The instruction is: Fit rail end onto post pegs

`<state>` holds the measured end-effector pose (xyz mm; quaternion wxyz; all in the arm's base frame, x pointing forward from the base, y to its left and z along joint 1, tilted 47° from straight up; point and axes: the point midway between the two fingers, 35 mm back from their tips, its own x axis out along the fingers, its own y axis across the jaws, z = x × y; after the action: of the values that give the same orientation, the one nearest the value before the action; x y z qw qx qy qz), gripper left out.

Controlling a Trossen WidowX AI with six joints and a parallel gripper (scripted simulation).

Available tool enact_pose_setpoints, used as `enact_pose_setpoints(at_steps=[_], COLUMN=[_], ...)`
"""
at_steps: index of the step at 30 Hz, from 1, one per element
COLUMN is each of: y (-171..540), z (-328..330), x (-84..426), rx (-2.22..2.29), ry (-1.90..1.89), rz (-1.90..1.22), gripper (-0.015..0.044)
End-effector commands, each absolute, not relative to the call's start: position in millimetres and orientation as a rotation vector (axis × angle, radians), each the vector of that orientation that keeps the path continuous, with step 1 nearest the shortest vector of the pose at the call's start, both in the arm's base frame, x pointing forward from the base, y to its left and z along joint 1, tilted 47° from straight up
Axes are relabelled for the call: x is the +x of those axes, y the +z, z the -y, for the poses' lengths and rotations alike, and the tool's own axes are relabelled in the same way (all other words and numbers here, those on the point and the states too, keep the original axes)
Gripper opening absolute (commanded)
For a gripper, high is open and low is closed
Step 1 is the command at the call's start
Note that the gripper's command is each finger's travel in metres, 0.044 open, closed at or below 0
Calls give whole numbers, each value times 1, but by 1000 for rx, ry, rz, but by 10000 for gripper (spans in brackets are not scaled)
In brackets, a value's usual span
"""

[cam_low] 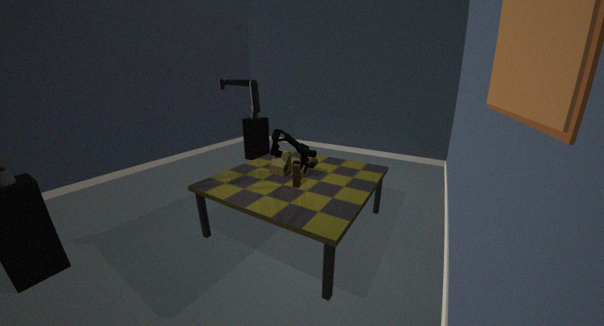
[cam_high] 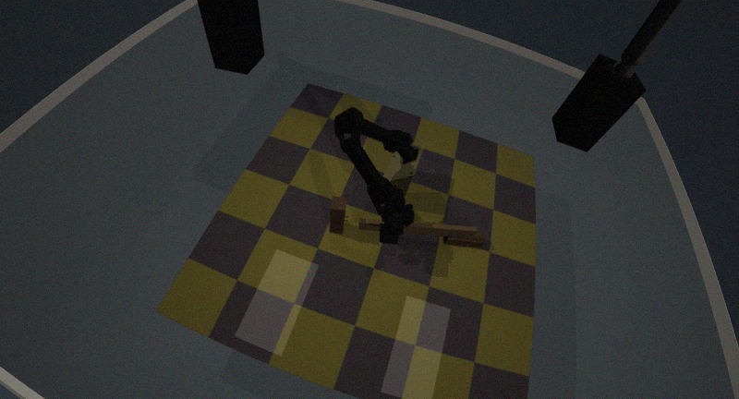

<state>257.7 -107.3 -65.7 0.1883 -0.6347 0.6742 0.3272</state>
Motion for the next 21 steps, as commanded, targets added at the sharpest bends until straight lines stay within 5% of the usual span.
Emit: enact_pose_setpoints(at_steps=[1, 21], y=[-63, -56], z=[102, 95], x=[262, 263], rx=[-1787, -1787], ry=[921, 921], rz=[-1876, -1876], gripper=[0, 0])
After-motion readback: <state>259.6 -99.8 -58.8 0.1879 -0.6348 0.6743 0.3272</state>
